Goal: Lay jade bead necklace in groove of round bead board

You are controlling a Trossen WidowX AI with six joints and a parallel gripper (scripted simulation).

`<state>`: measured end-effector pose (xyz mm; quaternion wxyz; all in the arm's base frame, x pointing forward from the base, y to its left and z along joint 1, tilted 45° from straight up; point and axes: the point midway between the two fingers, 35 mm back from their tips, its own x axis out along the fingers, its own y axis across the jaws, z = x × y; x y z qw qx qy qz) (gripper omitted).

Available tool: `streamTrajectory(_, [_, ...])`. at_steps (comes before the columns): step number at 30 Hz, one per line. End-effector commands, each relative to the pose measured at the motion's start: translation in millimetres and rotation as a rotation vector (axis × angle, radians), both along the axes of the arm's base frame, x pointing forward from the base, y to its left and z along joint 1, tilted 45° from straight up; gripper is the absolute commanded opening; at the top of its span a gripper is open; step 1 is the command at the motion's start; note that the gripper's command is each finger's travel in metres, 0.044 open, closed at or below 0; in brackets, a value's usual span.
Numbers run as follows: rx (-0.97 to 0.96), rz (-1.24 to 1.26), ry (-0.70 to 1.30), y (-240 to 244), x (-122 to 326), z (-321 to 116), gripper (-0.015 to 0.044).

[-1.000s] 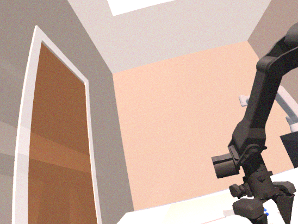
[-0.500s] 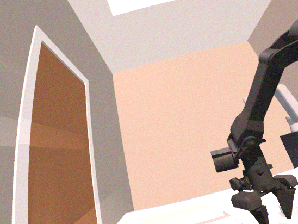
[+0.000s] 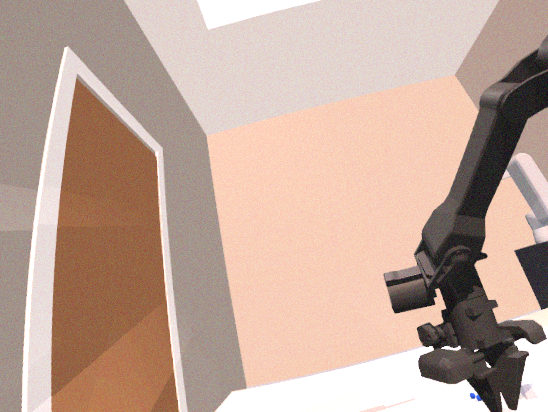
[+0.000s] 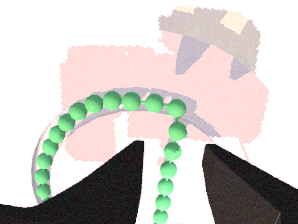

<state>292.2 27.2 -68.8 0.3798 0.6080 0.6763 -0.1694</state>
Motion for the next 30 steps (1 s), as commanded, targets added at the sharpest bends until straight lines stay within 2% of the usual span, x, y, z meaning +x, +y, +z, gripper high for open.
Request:
streamTrajectory(1, [0.003, -0.002, 0.008, 4, -1, -4, 0.012])
streamTrajectory(24, [0.007, -0.003, 0.021, 22, -4, -21, 0.012])
streamTrajectory(28, [0.002, 0.001, 0.012, 21, -2, -20, 0.0015])
streamTrajectory(30, [0.002, 0.001, 0.012, 21, -2, -20, 0.0])
